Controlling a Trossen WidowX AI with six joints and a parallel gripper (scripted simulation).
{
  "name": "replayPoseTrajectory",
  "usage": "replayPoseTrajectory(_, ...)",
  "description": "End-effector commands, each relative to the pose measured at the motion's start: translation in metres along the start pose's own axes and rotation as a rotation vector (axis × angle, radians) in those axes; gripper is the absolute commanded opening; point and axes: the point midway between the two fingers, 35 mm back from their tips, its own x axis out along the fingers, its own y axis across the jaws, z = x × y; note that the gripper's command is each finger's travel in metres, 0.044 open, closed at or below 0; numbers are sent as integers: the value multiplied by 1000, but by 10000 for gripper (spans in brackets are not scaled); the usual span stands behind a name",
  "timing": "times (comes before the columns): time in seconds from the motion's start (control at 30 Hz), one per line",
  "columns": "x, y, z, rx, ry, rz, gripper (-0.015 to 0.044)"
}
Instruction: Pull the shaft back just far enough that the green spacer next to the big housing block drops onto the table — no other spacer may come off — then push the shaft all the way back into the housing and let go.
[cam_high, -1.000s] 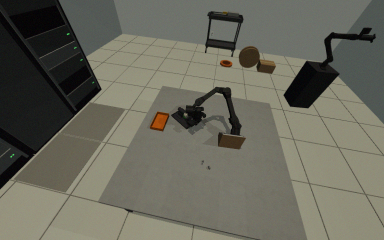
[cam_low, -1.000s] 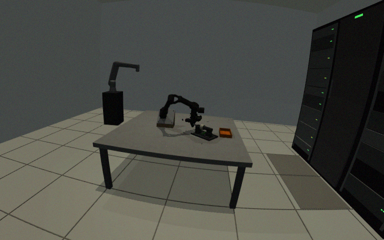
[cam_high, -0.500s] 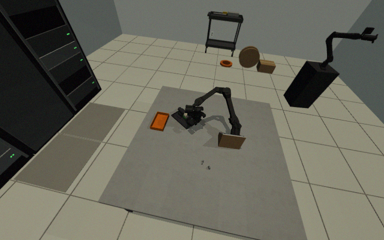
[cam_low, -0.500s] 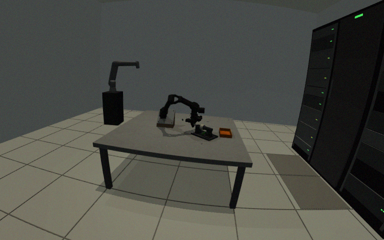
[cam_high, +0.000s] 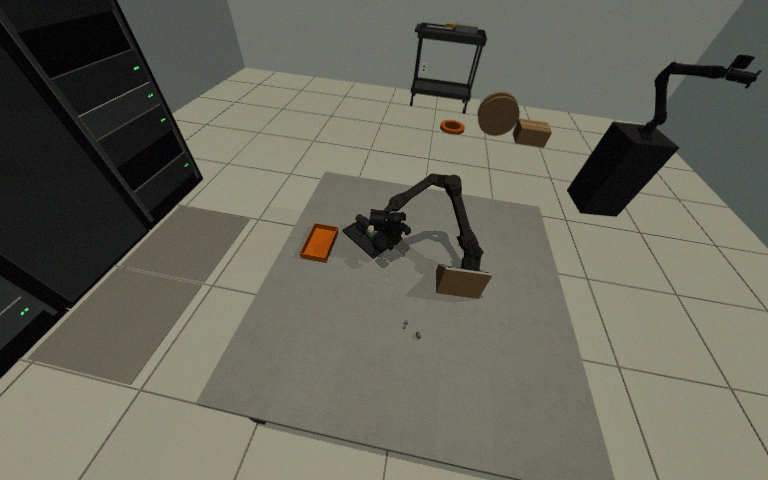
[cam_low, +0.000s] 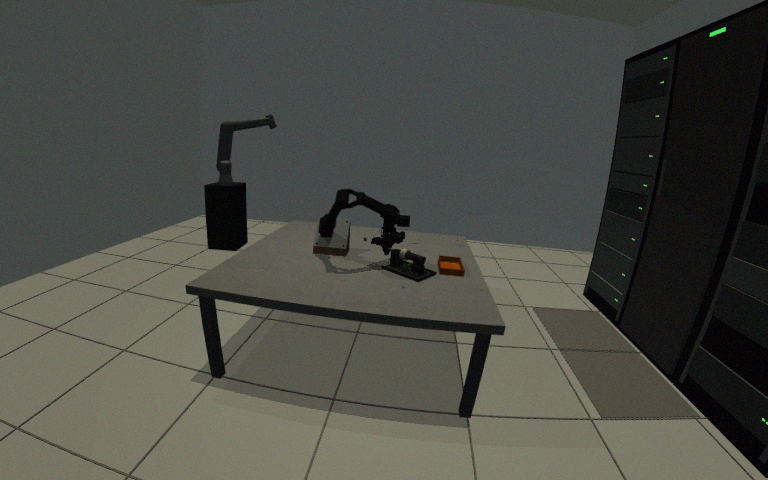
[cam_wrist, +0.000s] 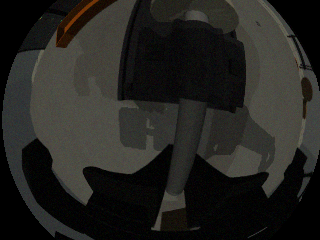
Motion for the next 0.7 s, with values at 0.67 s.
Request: replayPoseTrajectory(0.67,-1,0,9,0,-4,0,0)
